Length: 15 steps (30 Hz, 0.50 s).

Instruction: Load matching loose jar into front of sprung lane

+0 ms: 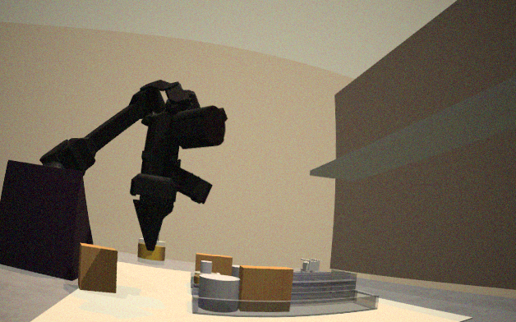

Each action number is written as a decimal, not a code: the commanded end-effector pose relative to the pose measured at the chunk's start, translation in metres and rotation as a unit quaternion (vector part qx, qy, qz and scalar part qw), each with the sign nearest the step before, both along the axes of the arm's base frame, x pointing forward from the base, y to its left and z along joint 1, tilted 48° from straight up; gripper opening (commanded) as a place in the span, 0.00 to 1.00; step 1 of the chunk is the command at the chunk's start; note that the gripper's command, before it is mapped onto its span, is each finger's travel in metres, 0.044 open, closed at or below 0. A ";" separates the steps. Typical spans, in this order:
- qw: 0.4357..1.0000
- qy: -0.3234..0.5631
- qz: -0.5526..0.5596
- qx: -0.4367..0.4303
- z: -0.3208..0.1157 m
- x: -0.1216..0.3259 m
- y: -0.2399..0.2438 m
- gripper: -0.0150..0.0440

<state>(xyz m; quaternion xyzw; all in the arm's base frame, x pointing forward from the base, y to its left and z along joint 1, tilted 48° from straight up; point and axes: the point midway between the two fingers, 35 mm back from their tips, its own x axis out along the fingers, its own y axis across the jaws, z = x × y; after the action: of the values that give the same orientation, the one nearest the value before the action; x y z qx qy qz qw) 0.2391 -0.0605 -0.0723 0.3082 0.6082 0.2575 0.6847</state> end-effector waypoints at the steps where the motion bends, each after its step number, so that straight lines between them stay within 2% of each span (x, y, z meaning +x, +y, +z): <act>1: 1.000 -0.003 0.003 -0.002 0.018 -0.004 -0.019 0.25; 8: 1.000 -0.003 0.003 0.000 0.031 -0.007 -0.030 0.25; 15: 1.000 0.007 -0.006 -0.006 0.040 0.014 -0.007 0.25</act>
<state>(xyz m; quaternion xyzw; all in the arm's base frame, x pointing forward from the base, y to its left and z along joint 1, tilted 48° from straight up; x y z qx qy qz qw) 0.2445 -0.0778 -0.0370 0.3070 0.6115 0.2514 0.6846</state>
